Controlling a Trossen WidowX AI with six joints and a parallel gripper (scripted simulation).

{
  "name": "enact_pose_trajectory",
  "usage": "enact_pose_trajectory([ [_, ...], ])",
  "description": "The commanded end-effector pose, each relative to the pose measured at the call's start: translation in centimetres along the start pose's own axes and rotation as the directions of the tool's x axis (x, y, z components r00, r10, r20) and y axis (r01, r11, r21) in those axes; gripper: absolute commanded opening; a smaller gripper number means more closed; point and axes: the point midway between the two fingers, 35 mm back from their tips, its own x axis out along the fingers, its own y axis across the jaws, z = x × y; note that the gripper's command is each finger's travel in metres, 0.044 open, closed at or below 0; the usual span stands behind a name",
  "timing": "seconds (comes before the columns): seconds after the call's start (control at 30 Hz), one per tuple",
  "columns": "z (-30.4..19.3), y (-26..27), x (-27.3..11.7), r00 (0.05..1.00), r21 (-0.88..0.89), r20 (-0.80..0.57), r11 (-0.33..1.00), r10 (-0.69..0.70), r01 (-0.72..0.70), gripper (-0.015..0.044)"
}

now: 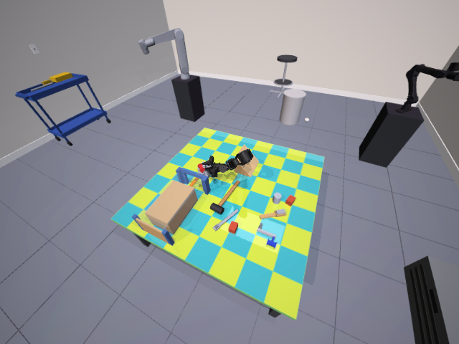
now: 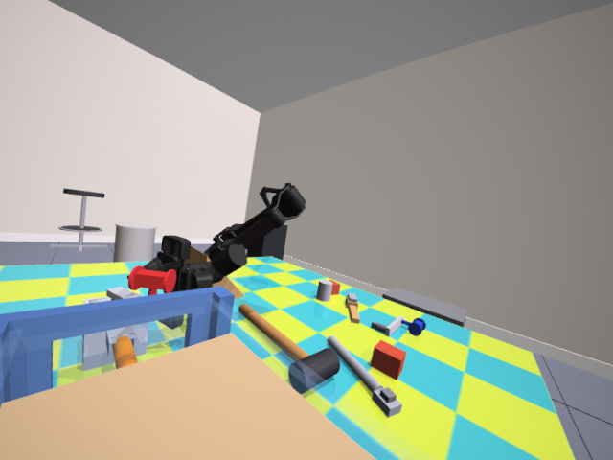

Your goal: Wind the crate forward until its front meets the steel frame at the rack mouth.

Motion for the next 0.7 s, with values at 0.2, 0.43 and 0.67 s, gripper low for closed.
enact_pose_trajectory([
  [0.2, -0.03, -0.12, 0.01, 1.0, 0.002, -0.003, 1.0, -0.006, 0.006, 0.024],
  [0.43, -0.03, -0.12, 0.01, 1.0, 0.002, -0.003, 1.0, -0.006, 0.006, 0.024],
  [0.67, 0.1, -0.31, 0.0, 1.0, 0.0, 0.0, 1.0, 0.0, 0.0, 0.024],
])
